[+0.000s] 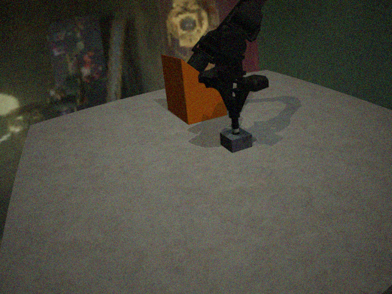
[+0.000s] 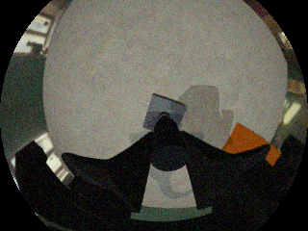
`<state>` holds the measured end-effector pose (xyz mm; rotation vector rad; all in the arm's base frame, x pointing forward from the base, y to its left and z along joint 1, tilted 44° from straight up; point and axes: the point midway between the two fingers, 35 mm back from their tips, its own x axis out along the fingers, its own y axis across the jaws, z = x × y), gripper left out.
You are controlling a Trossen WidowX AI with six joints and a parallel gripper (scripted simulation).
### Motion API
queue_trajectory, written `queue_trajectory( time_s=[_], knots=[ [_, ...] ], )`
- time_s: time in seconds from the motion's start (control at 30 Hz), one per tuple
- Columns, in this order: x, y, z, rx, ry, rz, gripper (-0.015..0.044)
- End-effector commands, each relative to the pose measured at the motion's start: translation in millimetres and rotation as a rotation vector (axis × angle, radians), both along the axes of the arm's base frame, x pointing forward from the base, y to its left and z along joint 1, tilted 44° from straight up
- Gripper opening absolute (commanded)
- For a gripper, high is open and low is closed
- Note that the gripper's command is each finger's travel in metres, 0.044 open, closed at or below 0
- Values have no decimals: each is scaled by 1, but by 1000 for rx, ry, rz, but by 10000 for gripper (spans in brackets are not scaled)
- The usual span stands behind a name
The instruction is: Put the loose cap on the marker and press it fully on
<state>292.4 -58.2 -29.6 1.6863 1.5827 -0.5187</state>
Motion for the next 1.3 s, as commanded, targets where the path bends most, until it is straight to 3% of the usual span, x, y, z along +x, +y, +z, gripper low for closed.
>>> queue_trajectory(
  time_s=[0.0, 0.6, 1.13, 1.27],
  knots=[
    [1, 5, -5, 5, 1, -3, 0],
    [2, 17, -17, 7, 0, -3, 0],
    [2, 17, -16, 3, 0, 1, 420],
    [2, 8, -8, 2, 0, 1, 440]
  ],
)
